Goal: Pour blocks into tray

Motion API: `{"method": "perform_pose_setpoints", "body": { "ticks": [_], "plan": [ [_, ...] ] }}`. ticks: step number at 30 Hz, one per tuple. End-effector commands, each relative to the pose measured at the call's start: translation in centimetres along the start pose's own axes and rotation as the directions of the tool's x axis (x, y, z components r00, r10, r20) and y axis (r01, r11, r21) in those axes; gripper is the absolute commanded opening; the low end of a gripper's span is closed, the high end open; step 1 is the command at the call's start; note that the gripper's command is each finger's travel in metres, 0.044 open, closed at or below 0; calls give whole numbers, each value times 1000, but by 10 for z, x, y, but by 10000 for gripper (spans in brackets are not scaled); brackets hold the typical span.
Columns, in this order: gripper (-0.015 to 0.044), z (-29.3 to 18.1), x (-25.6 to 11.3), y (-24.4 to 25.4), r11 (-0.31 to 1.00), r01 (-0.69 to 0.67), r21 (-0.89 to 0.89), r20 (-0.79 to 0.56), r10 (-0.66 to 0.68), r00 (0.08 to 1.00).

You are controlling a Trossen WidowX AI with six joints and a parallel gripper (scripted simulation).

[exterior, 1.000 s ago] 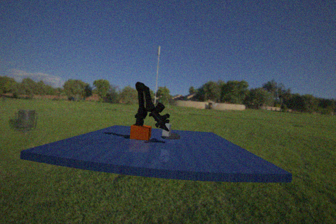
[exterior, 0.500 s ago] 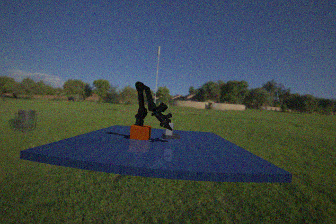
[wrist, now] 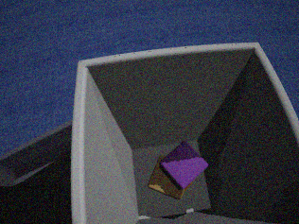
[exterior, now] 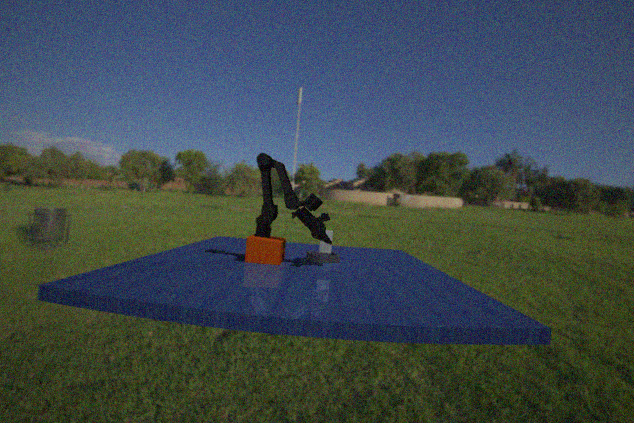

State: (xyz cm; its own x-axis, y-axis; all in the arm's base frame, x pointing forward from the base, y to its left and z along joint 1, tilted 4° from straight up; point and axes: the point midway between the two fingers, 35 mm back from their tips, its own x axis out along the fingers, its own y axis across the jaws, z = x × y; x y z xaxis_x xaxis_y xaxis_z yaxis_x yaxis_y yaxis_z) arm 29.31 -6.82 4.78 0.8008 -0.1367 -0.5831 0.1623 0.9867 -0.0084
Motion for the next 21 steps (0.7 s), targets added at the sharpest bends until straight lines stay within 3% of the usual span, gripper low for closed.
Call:
{"method": "perform_pose_setpoints", "body": {
  "ticks": [1, 21],
  "plan": [
    [0, 7, 3, 13, 999, -24, -21, 8, 24, 1000],
    [0, 21, 5, 96, 970, -186, -155, 0, 188, 982]
  ]
}}
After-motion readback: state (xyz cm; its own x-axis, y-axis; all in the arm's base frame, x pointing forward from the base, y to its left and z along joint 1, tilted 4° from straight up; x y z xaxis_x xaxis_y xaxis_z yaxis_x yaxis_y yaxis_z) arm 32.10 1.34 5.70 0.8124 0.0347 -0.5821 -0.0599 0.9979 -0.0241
